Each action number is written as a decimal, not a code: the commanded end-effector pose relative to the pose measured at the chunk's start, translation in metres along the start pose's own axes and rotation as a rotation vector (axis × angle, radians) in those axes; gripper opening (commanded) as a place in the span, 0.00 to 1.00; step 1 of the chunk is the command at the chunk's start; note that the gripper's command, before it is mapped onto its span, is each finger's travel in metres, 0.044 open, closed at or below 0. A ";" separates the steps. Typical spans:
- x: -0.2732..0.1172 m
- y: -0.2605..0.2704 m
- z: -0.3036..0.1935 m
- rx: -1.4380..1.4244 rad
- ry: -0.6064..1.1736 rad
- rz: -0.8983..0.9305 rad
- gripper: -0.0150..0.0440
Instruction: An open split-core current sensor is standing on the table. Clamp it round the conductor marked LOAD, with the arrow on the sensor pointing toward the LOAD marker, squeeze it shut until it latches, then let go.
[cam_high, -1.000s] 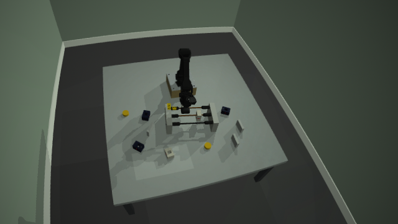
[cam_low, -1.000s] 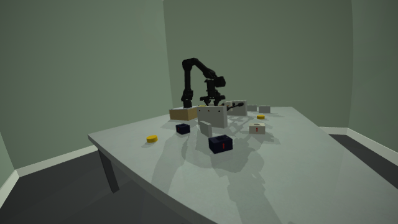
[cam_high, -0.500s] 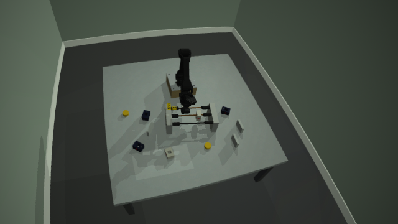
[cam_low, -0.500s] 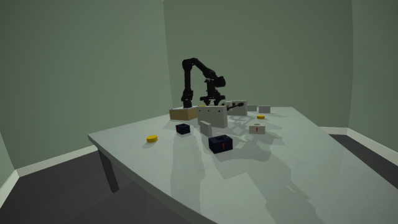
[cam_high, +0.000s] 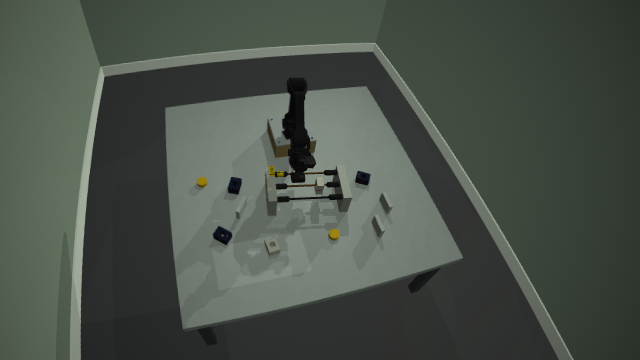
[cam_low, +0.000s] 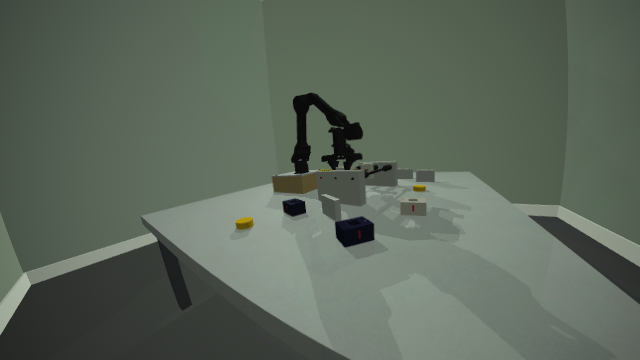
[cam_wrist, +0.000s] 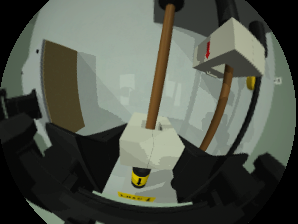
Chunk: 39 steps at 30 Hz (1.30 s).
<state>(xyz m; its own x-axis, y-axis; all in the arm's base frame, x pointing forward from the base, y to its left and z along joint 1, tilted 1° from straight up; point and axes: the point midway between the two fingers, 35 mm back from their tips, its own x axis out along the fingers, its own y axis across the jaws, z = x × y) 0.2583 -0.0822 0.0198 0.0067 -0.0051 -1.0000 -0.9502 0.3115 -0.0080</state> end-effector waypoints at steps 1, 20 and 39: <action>0.000 0.000 0.000 0.000 0.000 0.000 0.47; -0.001 0.000 0.000 0.000 0.000 0.001 0.25; -0.001 0.002 0.000 0.000 0.000 -0.054 0.25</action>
<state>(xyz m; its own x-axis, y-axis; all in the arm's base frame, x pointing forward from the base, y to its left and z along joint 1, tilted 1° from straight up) 0.2567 -0.0817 0.0198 0.0490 -0.0185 -0.9986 -0.9490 0.3110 -0.0524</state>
